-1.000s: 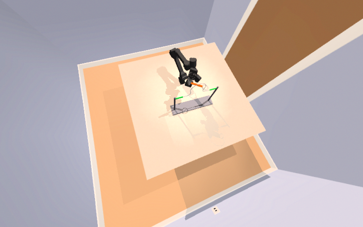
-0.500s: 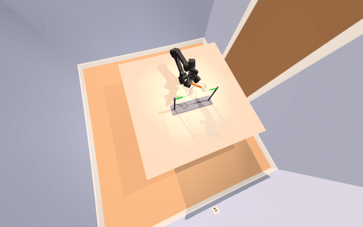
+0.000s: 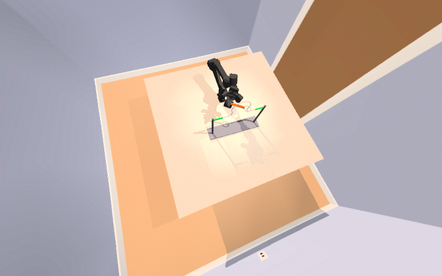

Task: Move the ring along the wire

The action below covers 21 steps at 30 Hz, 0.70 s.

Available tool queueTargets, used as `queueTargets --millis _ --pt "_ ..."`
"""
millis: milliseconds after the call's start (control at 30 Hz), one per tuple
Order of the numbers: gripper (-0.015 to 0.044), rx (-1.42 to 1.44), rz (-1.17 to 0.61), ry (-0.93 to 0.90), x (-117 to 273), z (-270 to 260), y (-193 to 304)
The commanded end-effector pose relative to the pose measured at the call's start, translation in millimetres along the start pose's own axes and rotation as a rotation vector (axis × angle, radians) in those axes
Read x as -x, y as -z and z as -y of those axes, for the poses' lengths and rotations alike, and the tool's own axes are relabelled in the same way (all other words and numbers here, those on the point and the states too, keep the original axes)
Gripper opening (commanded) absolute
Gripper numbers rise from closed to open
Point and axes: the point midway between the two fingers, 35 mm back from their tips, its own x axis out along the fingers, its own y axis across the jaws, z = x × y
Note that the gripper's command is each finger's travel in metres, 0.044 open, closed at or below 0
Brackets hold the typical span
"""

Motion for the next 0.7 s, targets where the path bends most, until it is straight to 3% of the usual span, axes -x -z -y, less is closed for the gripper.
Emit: queueTargets --millis 0,667 --pt "-0.0150 -0.064 -0.013 -0.036 2 -11 1" --pt "-0.0150 -0.453 -0.016 -0.266 15 -79 -17"
